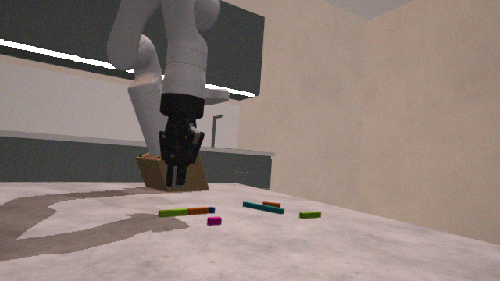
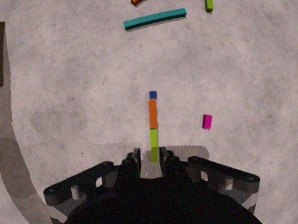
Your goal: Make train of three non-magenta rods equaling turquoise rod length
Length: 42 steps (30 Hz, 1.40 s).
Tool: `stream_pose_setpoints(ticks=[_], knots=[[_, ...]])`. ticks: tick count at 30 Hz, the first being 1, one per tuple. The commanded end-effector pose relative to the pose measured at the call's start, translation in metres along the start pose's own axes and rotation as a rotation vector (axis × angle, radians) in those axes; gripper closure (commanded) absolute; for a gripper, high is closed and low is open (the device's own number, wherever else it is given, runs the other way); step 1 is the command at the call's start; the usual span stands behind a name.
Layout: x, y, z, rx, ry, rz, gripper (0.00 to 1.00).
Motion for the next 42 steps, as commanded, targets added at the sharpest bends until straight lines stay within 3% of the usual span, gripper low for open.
stream_pose_setpoints(ticks=[1,7,14,15,42], knots=[[0.006,-0.003,-0.024,0.012,0.02,0.011,0.76],[0.005,-0.003,-0.043,0.013,0.02,0.011,0.76],[0.006,-0.004,-0.045,0.015,0.025,0.01,0.76],[0.006,-0.004,-0.044,0.014,0.023,0.009,0.0],[0.006,-0.004,-0.044,0.013,0.023,0.009,0.0]])
Point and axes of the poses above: the point where the finger pads meet when closed, its own z axis out along the fingers, its own x axis across the jaws, y = z × x, the point moved 5 cm from there along -z, back along the fingers, and after that the axes turned 12 degrees about z, right-handed, at the moved point
